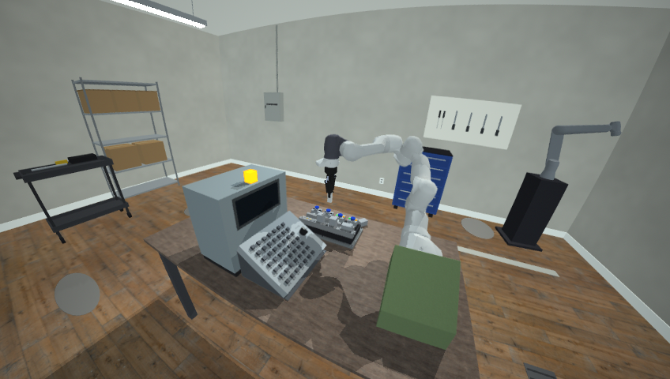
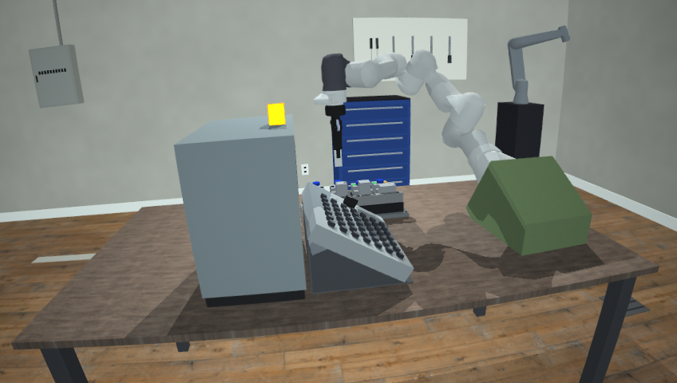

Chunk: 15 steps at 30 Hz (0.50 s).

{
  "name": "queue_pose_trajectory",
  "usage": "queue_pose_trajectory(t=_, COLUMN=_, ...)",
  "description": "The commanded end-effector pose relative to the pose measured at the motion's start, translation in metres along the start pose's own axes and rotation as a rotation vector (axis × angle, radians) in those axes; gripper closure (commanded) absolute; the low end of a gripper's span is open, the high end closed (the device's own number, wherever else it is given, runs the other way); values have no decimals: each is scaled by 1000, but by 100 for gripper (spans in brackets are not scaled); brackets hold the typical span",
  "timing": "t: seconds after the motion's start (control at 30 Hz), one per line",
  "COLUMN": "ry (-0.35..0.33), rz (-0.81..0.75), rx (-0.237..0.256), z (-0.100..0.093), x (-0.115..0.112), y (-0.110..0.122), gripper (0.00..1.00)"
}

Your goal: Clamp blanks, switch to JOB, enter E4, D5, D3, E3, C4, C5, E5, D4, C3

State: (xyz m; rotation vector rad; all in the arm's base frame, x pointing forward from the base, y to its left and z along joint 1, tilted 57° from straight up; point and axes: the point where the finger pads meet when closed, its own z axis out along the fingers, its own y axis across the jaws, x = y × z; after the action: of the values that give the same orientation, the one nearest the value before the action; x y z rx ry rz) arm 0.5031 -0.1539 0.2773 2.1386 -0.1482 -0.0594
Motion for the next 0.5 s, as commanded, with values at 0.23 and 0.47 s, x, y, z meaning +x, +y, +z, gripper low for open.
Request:
queue_pose_trajectory(t=0.23, ry=17, rz=8, rx=5, z=31, x=6, y=-1, gripper=100)
queue_pose_trajectory(t=0.47, ry=17, rz=8, rx=5, z=46, x=6, y=-1, gripper=100)
